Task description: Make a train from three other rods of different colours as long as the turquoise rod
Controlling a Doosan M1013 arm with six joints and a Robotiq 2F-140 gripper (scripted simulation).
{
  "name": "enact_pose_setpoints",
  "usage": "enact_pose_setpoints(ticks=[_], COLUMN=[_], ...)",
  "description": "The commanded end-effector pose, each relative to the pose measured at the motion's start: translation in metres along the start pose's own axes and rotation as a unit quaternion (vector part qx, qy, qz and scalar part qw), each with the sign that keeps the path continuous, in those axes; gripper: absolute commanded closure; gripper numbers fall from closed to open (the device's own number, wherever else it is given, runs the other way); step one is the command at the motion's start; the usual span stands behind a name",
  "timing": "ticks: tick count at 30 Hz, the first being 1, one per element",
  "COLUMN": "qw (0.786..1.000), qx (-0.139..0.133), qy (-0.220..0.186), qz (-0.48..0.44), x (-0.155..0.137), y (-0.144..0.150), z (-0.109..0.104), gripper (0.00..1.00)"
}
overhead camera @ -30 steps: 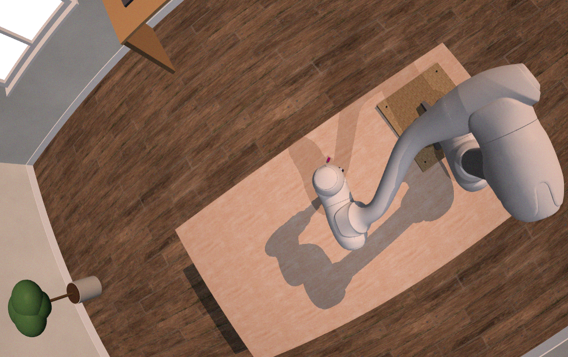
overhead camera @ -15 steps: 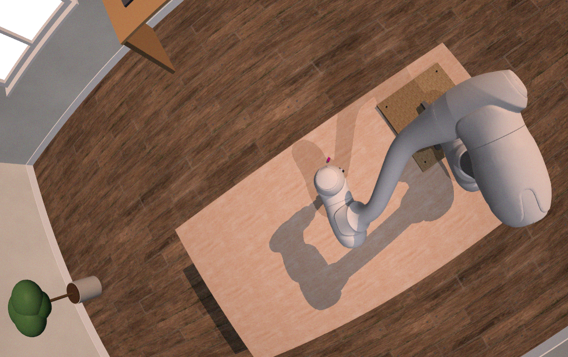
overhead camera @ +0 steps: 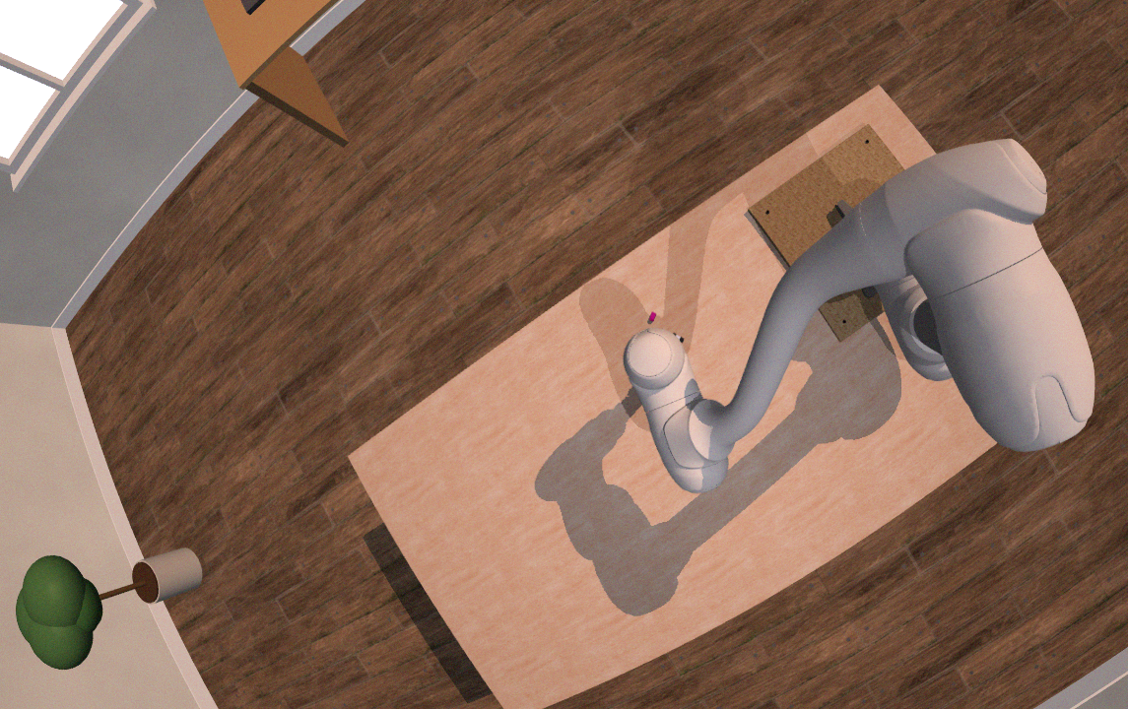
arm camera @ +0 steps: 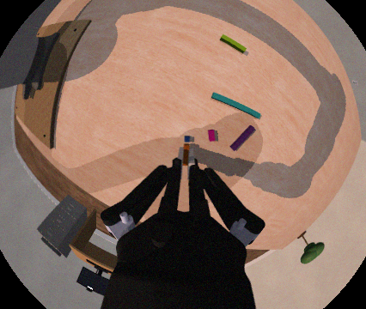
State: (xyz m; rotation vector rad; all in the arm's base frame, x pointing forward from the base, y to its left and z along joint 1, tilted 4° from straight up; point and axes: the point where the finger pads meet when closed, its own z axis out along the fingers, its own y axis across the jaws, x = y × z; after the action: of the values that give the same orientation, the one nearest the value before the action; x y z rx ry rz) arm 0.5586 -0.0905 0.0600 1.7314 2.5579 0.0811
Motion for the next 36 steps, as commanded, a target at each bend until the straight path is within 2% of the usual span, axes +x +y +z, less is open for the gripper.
enact_pose_setpoints(ticks=[1, 24, 36], qw=[1.0, 1.0, 1.0], qx=[0.0, 0.0, 0.0], qy=[0.0, 0.0, 0.0], qz=[0.0, 0.0, 0.0], x=[0.0, 0.0, 0.0], y=[0.0, 0.0, 0.0], z=[-0.0001, 0.0001, 0.0068], gripper=[0.97, 0.97, 0.97])
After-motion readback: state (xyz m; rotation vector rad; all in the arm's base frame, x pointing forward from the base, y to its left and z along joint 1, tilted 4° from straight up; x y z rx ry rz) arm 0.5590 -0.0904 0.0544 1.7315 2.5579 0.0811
